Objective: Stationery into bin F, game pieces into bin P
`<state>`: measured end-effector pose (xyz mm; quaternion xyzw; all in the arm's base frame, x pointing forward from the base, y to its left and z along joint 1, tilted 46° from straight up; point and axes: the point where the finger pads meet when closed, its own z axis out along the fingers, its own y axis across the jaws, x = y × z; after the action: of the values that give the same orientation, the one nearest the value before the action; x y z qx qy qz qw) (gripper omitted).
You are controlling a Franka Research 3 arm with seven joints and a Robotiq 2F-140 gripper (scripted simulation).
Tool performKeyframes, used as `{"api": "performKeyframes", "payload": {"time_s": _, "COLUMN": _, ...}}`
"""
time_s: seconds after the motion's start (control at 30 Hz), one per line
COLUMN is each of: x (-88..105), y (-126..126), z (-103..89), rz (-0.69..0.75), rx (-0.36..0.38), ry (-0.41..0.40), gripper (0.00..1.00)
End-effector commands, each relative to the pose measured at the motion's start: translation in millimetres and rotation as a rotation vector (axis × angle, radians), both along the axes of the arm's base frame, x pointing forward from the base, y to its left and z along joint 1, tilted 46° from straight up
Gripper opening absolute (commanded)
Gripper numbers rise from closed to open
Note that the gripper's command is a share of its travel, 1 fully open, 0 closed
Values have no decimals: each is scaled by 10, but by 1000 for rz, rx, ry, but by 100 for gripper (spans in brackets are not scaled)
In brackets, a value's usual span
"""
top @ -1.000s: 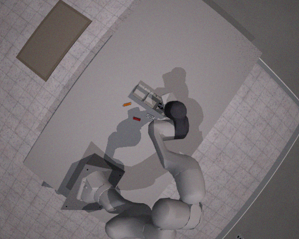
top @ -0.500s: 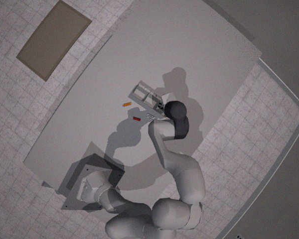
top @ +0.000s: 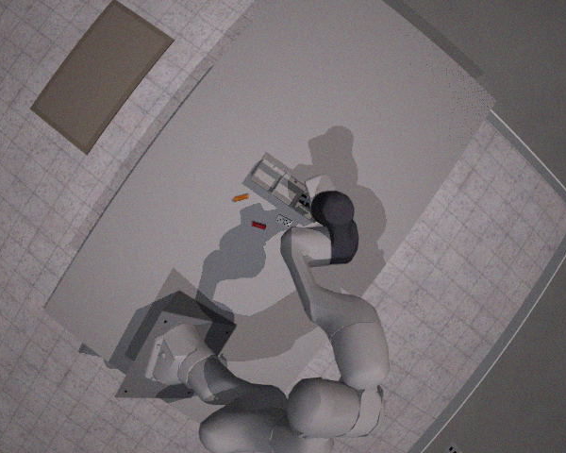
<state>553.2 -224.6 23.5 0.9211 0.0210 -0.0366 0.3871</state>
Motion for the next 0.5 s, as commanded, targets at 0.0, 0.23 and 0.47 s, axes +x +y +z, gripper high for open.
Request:
{"api": "performKeyframes", "payload": {"time_s": 0.0, "x": -6, "y": 39, "z": 39, "rz": 0, "rx": -1, "ry": 4, "gripper": 5}}
{"api": "performKeyframes", "payload": {"time_s": 0.23, "x": -1, "y": 106, "z": 104, "rz": 0, "rx": -1, "ry": 4, "gripper": 5}}
{"api": "performKeyframes", "payload": {"time_s": 0.47, "x": 4, "y": 173, "z": 169, "rz": 0, "rx": -1, "ry": 4, "gripper": 5}}
